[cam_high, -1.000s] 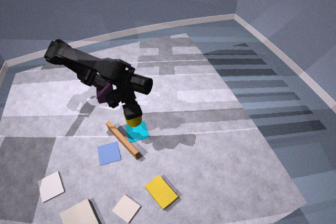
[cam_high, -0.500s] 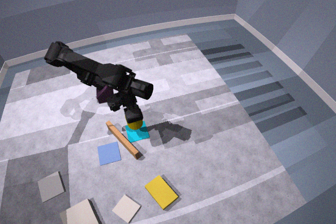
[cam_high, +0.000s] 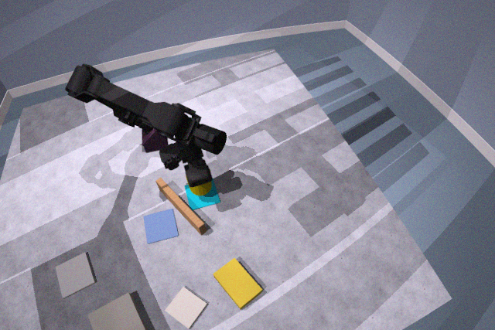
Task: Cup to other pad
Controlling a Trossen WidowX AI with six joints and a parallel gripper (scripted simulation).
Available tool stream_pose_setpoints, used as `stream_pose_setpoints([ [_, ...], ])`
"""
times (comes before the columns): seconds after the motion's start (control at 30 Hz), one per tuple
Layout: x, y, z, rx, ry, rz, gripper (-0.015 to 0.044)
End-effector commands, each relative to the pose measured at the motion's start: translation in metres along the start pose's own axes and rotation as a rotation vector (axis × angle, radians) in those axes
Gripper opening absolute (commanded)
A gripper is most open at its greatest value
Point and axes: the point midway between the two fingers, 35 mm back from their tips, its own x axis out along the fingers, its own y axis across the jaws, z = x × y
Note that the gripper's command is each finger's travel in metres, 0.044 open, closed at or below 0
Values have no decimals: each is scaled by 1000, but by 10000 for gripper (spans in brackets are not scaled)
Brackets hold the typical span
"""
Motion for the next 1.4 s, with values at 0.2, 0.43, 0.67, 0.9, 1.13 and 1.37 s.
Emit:
stream_pose_setpoints([
  [0.2,18,-3,0,-14,-11,-4,0],
  [0.43,29,-4,1,-14,-12,-4,0],
  [0.67,35,-4,1,-14,-12,-4,0],
  [0.9,32,-3,1,-1,-4,-2,0],
  [1.13,32,-3,1,-1,-4,-2,26],
  [1.37,32,-3,1,-1,-4,-2,147],
])
